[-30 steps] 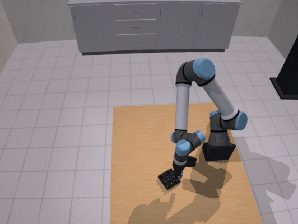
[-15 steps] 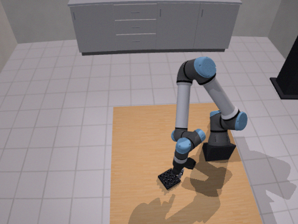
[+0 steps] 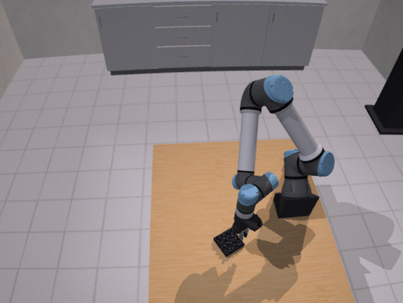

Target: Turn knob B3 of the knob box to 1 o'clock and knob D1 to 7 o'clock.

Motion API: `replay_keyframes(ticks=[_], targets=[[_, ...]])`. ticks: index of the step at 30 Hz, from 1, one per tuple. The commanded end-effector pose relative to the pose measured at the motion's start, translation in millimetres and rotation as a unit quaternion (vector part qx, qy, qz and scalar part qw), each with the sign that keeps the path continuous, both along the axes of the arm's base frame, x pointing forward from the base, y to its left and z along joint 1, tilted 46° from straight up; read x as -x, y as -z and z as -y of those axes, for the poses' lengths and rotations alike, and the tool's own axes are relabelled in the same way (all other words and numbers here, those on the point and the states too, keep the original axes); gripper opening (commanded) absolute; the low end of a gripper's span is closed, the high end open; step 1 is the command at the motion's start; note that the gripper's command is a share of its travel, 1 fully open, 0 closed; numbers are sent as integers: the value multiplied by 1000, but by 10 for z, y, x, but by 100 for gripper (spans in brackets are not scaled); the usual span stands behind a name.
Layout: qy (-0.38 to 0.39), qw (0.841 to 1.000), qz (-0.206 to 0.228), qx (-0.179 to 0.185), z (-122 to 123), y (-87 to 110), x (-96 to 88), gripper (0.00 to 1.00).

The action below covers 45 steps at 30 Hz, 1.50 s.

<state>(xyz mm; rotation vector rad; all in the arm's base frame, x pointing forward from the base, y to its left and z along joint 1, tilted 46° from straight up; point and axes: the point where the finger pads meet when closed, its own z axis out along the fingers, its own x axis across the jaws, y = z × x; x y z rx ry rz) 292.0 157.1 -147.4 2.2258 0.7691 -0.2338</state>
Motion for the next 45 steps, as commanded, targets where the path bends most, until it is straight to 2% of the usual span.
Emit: replay_keyframes(ticks=[1,9,45], targets=[[26,999,26,0,-7,-9,-10,46],[44,998,44,-1,-9,-17,-17,46],[44,998,44,-1,-9,-17,-18,46]])
